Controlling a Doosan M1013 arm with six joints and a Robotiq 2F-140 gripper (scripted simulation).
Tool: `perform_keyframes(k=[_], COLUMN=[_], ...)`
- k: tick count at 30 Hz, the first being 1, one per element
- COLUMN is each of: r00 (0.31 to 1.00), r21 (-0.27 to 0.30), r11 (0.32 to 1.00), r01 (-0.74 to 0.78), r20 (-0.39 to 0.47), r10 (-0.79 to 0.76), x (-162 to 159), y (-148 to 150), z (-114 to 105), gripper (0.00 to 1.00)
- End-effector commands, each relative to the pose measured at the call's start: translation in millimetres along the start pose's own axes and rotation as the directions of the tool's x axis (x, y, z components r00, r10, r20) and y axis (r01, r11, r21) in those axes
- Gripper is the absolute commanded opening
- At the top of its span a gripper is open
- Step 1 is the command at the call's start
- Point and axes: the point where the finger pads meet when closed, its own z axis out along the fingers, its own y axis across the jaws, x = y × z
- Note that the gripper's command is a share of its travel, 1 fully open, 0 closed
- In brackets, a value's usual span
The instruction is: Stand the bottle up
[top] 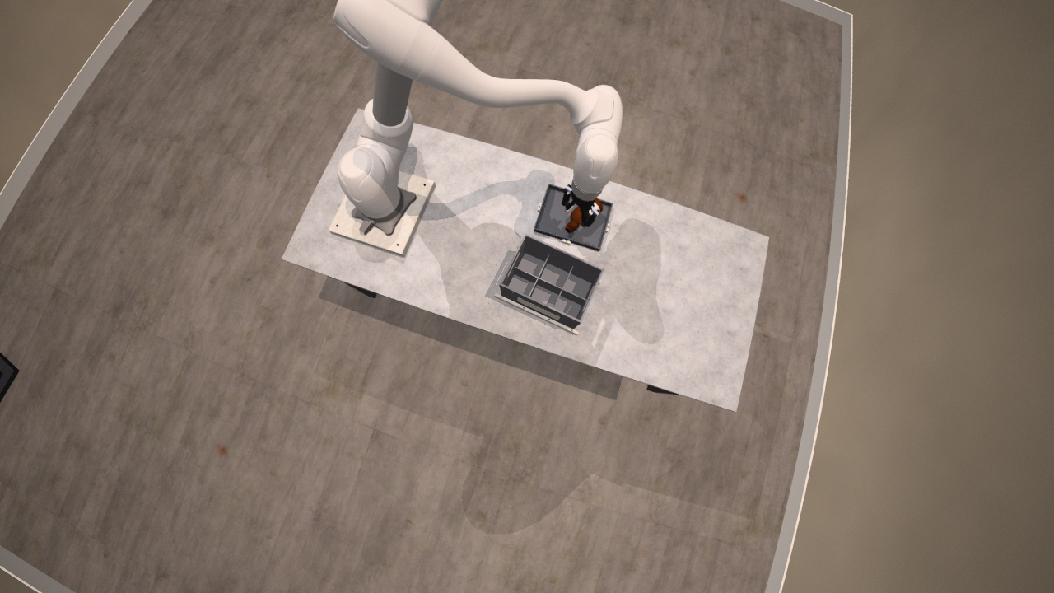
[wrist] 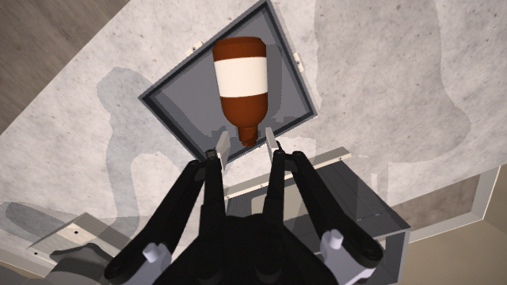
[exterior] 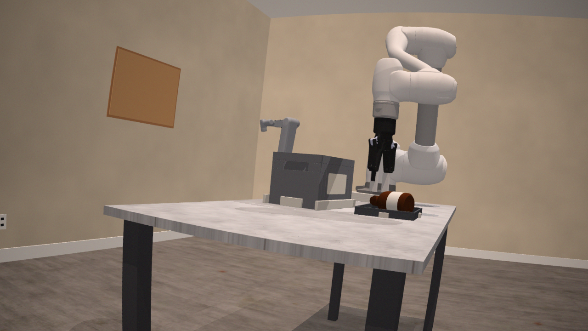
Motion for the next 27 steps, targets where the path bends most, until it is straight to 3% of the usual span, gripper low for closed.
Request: perform_keyframes(k=[1, 27], r00=[1.0, 1.0], r21=[0.004, 0.004], r11=[1.0, 1.0], r01=[-0.005, -0.005], r20=[-0.003, -0.003], r10=[0.005, 0.005], x=[0.9, 1.0], y=[-3.2, -3.3], z=[5.2, 31.4], gripper=[0.44, 0.44])
